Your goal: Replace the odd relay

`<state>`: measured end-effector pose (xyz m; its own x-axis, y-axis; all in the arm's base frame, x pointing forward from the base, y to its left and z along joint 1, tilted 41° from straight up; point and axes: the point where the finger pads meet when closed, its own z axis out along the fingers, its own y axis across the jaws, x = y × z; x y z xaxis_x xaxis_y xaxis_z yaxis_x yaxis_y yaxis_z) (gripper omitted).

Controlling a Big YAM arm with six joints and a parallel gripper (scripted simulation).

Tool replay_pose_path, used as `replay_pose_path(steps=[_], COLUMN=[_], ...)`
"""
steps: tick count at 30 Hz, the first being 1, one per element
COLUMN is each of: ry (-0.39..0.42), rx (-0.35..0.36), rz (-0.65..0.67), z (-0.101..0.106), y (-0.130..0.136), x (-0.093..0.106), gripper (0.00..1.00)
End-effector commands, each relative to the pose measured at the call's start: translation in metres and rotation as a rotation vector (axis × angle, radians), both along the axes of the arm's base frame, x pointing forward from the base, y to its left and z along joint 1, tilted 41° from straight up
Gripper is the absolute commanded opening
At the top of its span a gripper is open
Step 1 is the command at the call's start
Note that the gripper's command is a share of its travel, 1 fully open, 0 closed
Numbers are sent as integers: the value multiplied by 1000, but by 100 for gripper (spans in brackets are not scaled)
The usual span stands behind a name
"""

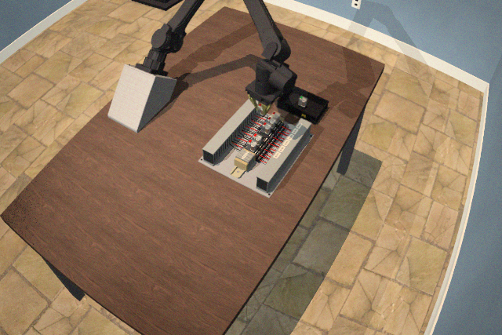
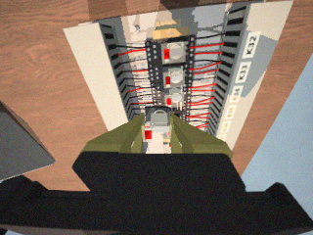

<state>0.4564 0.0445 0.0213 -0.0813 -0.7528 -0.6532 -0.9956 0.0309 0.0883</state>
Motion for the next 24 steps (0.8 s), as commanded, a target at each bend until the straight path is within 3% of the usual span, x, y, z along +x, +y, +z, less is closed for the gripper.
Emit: replay_pose_path(steps=[1,12,24], ry=[-50,-49,-53], rx=[-4,-5,-5], rz=[6,0,22], z=[10,-7,-8], y=[-14,-37,-31], x=[22,38,41], gripper=[0,0,0])
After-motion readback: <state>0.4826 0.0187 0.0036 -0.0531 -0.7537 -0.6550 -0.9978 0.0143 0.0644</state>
